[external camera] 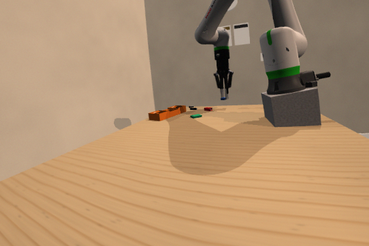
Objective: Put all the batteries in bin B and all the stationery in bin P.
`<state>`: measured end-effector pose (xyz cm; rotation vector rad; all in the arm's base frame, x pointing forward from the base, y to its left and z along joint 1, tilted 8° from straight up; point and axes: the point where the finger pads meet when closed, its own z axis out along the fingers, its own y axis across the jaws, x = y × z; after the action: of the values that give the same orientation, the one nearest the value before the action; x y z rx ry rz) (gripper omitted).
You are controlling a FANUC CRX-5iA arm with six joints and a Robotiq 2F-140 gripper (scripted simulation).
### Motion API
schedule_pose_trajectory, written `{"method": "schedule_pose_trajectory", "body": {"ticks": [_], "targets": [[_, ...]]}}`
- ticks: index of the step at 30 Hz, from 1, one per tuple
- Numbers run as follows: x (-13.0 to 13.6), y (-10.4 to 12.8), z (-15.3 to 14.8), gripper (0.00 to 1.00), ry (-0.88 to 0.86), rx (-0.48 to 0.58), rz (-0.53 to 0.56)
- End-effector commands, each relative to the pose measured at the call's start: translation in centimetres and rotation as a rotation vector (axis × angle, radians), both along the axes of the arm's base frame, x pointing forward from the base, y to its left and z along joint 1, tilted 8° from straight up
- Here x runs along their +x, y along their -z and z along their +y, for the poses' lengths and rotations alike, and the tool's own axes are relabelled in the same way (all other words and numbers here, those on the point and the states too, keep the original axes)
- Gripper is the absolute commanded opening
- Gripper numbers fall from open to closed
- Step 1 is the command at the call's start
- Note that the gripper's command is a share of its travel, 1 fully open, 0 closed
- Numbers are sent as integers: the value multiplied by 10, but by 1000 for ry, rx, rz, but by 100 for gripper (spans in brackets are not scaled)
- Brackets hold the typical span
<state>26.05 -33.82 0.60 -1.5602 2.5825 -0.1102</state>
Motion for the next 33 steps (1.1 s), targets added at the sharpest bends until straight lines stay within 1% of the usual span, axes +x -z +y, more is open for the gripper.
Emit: {"method": "schedule_pose_trajectory", "body": {"ticks": [1,9,19,21,33], "targets": [[0,0,0,20,0,0,0],[0,0,0,20,0,0,0],[58,-8,14,20,0,0,0],[58,-8,14,20,0,0,0],[127,-18,31,20,0,0,0]]}}
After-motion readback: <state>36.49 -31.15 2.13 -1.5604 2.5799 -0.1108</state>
